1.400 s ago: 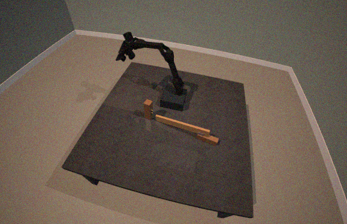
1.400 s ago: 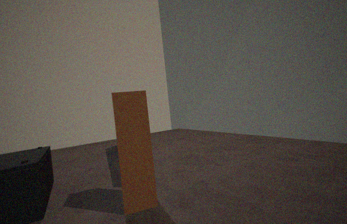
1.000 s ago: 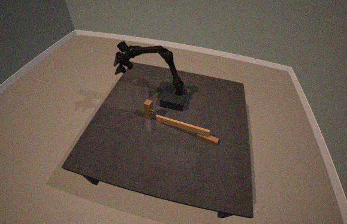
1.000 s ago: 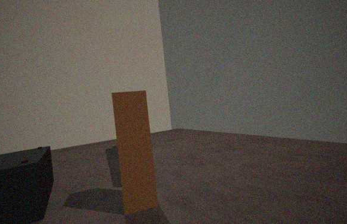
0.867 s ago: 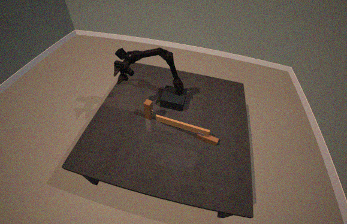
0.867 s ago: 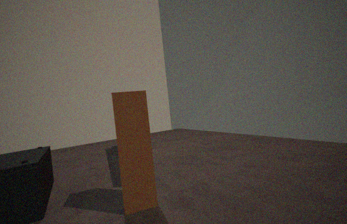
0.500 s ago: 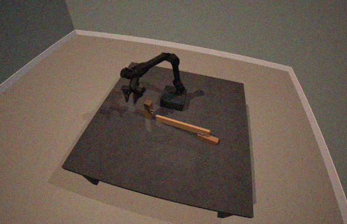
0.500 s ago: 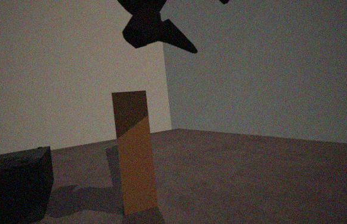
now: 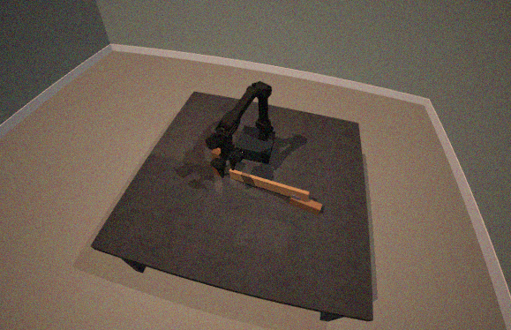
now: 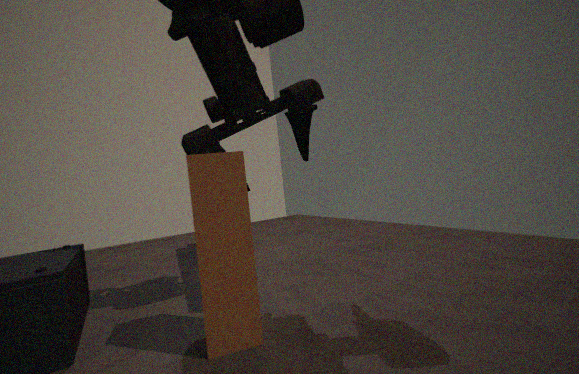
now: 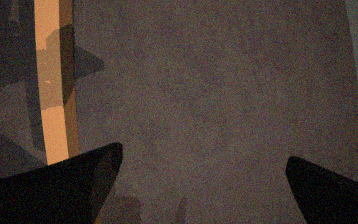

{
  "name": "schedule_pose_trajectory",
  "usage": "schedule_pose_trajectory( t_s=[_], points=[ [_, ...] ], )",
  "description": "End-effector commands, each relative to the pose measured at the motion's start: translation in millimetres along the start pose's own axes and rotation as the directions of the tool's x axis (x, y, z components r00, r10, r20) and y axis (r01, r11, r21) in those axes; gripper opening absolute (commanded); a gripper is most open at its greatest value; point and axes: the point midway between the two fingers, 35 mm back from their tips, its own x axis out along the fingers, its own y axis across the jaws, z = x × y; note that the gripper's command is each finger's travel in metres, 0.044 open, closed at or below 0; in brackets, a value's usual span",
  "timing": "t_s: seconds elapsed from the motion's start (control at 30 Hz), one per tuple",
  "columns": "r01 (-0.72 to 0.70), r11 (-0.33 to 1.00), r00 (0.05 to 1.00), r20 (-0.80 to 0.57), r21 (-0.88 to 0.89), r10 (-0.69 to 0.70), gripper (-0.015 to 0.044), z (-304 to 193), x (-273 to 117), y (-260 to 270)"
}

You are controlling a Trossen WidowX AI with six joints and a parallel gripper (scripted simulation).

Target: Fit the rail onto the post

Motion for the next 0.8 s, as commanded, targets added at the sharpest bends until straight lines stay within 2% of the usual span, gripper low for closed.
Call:
schedule_pose_trajectory(
  t_s=[0.0,0.13,0.77],
  points=[
    [-0.201,0.980,0.975,-0.100,0.002,0.200,0.0440,24.5,26.4,48.9],
    [-0.373,0.928,0.900,-0.245,-0.005,0.361,0.0440,39.6,38.5,98.1],
    [-0.381,0.925,0.895,-0.253,-0.006,0.367,0.0440,34.8,53.5,107.5]
  ],
)
